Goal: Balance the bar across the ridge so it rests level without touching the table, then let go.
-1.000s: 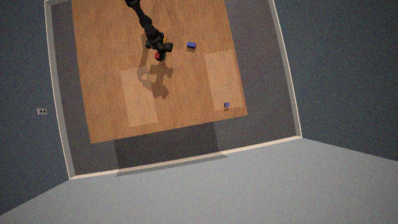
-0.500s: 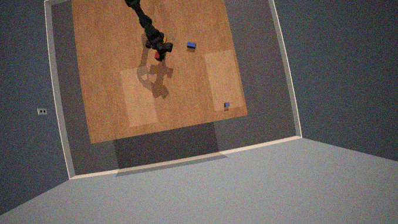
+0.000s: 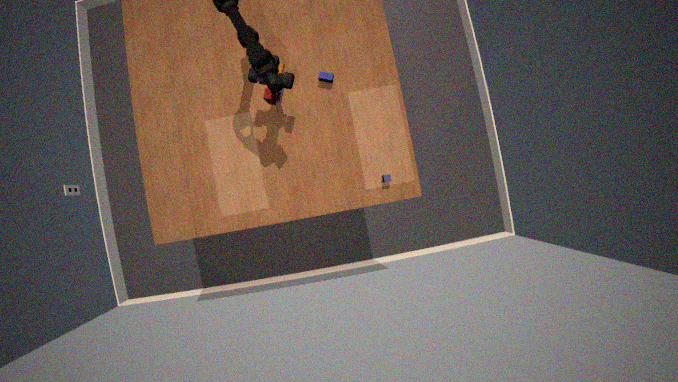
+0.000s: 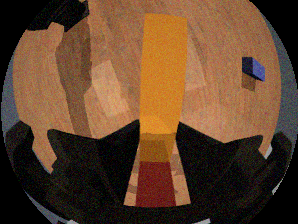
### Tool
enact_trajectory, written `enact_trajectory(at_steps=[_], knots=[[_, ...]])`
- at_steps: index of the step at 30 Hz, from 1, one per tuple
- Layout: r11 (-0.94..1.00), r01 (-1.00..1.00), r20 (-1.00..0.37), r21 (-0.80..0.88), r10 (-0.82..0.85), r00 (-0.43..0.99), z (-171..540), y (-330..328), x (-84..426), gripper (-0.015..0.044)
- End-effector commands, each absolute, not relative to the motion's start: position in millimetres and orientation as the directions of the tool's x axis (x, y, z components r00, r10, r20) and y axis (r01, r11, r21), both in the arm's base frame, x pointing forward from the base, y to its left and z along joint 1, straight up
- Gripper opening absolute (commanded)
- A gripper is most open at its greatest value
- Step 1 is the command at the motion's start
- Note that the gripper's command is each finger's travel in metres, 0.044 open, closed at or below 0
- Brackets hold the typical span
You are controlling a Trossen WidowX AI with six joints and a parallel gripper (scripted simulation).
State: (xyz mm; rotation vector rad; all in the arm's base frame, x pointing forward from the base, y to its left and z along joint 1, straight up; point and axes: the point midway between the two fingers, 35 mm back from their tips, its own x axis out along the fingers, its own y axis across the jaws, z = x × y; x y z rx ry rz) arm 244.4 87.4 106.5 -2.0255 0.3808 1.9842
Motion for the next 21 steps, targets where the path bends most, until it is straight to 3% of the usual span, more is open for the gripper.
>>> enact_trajectory(at_steps=[1,21], knots=[[-0.928,-0.373,-1.000,-0.016,0.008,0.022,104.3,87.4,244.3,0.0000],[-0.928,-0.373,-1.000,-0.016,0.008,0.022,105.8,87.5,244.1,0.0000]])
